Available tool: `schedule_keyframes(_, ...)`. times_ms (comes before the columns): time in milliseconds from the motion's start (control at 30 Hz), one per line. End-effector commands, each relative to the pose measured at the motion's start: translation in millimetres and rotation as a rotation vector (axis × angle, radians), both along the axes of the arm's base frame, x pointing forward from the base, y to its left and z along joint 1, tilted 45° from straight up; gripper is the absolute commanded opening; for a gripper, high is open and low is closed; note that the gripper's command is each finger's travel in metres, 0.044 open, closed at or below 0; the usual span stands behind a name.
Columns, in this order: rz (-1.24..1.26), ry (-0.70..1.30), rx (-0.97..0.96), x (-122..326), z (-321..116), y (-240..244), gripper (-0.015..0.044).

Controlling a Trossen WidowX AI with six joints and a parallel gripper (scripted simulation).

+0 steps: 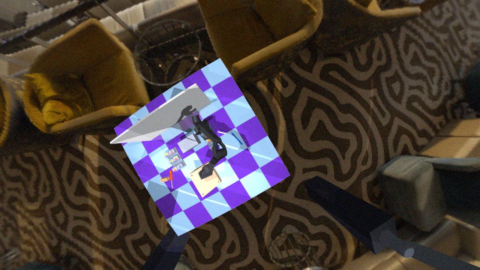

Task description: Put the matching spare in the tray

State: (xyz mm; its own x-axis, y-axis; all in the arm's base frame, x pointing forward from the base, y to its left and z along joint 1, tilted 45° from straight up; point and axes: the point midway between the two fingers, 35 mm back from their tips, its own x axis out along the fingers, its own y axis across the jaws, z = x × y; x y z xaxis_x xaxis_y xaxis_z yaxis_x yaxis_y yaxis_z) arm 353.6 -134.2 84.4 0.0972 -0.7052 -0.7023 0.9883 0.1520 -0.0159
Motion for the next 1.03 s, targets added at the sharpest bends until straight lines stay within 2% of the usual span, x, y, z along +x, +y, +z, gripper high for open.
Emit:
schedule_keyframes(0,0.003,-0.004,0.006,1.9,16.4,18.7,0.0440)
schedule_keyframes(133,0.005,0.002,0.008,-7.8,64.6,68.5,0.0440)
schedule_keyframes(200,0.006,0.003,0.007,-10.9,73.2,76.2,0.0440)
schedule_keyframes(1000,0.025,-0.005,0.011,-7.8,70.9,79.0,0.0440)
